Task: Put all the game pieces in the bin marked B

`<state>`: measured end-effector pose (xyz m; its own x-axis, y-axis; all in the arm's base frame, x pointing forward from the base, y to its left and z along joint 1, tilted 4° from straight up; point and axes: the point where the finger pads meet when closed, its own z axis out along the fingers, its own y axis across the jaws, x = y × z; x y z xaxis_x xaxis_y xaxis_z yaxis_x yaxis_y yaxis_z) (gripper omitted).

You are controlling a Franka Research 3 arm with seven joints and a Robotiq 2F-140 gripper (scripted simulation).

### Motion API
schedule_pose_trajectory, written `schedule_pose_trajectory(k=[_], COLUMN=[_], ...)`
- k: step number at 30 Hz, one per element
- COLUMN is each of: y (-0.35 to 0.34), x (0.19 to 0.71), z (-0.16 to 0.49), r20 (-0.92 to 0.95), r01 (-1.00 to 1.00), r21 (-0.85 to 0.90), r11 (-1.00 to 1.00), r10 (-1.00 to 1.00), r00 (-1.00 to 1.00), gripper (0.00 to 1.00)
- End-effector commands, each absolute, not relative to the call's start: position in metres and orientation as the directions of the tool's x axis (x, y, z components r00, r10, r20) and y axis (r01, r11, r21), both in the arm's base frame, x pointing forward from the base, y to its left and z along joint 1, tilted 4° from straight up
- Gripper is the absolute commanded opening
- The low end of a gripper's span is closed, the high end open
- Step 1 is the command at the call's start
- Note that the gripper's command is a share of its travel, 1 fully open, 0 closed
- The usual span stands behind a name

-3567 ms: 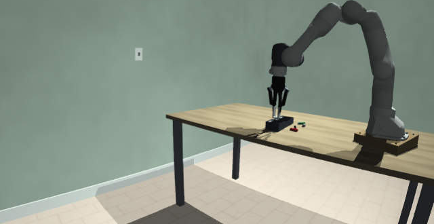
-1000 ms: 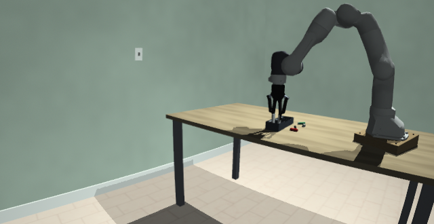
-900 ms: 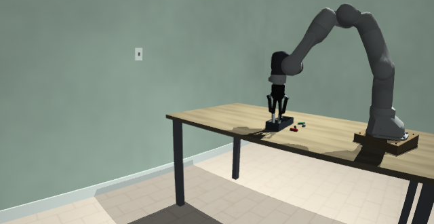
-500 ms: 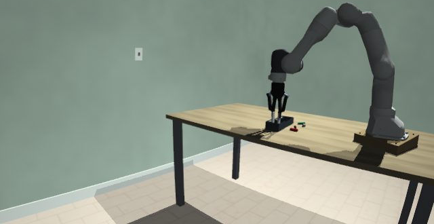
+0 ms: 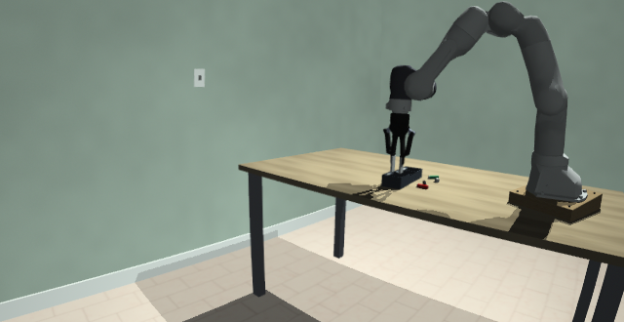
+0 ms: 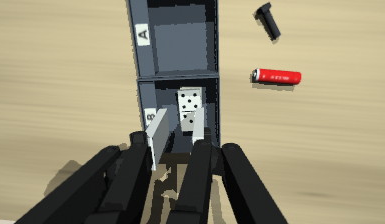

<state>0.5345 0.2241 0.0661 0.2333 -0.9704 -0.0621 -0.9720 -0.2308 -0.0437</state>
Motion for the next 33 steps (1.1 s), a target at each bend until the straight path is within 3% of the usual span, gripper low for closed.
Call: schedule_pose_trajectory(k=[1,33], y=[0.2229,0.2225], x=[0.5317,0.5316], z=[0.0737,0.0788], r20=[-0.063,-0.063], r01=[-0.971,-0.971], r21=[-0.035,-0.035], r11=[-0.235,-0.235], r10=[-0.969,-0.969], r00=[0.237,0.237], gripper=[0.19,0.19])
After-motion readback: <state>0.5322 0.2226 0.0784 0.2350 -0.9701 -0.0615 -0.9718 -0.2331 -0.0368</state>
